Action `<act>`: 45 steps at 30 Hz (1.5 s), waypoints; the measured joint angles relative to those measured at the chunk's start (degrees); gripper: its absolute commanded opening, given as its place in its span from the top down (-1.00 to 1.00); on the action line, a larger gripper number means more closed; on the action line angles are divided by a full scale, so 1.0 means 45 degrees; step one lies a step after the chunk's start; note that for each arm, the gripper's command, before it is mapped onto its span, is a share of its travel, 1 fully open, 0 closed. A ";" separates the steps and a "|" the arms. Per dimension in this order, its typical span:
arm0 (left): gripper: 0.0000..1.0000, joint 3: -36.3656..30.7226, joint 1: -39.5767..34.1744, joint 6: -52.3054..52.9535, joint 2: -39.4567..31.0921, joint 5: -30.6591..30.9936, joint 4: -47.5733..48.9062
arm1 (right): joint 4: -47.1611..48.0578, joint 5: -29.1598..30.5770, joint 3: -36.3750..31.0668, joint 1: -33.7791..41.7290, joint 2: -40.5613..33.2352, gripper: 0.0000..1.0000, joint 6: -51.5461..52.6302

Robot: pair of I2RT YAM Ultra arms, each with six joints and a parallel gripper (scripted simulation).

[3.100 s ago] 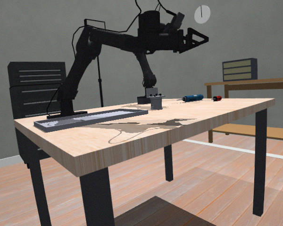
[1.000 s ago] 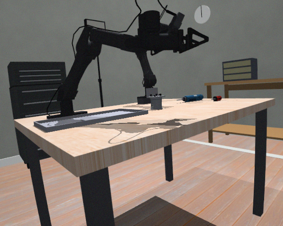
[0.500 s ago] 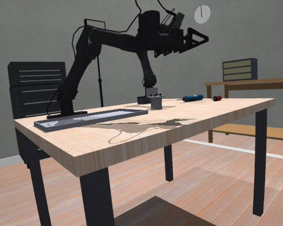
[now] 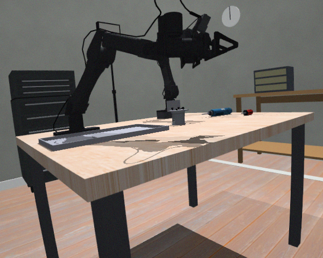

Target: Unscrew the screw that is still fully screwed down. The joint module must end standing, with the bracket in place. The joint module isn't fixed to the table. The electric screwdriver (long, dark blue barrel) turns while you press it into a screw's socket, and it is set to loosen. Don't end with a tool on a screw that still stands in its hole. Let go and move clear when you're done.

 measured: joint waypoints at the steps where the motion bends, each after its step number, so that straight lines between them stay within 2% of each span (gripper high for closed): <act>1: -0.30 -0.0039 0.0049 -0.0223 0.0073 -0.0083 0.0053 | 0.0000 0.0000 0.0000 0.0000 0.0000 -1.00 0.0000; 45: -0.30 -0.0442 0.1229 -0.8038 0.1826 -0.2759 0.1506 | 0.0000 0.0000 0.0000 0.0000 0.0000 -1.00 0.0000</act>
